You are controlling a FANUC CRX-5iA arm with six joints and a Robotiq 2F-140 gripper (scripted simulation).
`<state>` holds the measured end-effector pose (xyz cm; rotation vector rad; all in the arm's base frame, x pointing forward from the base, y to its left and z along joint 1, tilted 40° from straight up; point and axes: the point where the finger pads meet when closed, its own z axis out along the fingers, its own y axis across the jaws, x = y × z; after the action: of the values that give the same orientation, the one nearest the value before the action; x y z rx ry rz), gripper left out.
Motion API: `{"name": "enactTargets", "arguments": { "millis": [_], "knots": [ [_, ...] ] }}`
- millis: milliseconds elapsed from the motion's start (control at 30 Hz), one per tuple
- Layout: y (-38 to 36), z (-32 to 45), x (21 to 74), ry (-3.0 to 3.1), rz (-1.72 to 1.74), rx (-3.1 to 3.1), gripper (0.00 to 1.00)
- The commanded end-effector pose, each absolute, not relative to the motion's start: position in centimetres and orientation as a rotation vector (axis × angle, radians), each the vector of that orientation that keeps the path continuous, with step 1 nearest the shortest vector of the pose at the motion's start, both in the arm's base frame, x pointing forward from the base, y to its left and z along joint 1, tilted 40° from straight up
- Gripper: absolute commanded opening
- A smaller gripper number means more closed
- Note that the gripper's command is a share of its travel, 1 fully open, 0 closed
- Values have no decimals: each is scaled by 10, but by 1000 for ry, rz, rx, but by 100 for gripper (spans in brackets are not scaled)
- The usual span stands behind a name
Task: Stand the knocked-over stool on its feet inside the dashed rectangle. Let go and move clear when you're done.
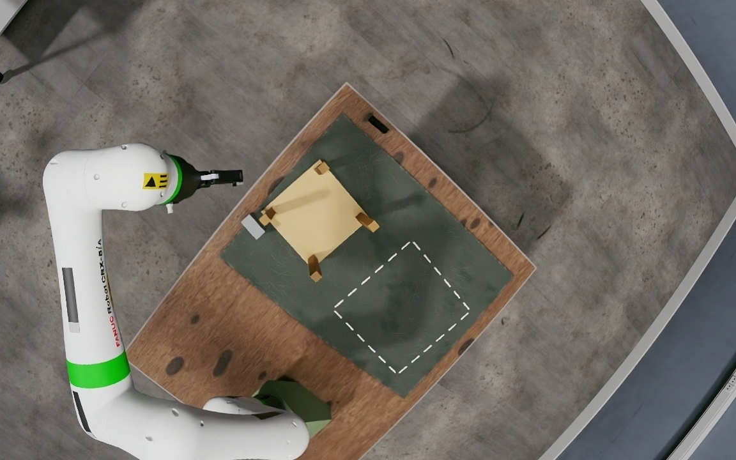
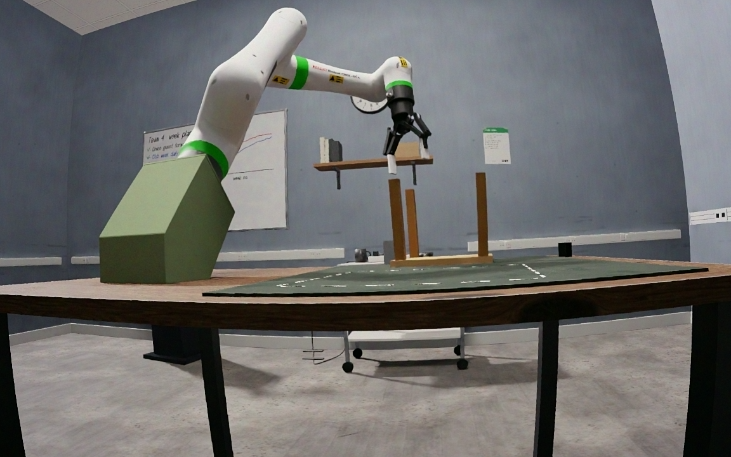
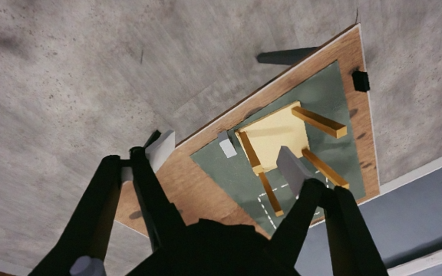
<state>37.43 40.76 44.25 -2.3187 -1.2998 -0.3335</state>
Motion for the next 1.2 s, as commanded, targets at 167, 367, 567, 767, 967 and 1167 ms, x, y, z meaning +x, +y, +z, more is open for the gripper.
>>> {"name": "enactTargets", "arguments": {
  "millis": [167,367,567,767,967,1167],
  "knots": [
    [383,397,416,-1469,-335,-2194,100],
    [361,364,438,-1565,-352,-2110,100],
    [345,342,452,-1624,-371,-2048,100],
    [324,316,467,-1688,-403,-1970,100],
    [304,294,479,-1738,-439,-1902,100],
    [287,275,488,-1775,-475,-1844,100]
  ]
}}
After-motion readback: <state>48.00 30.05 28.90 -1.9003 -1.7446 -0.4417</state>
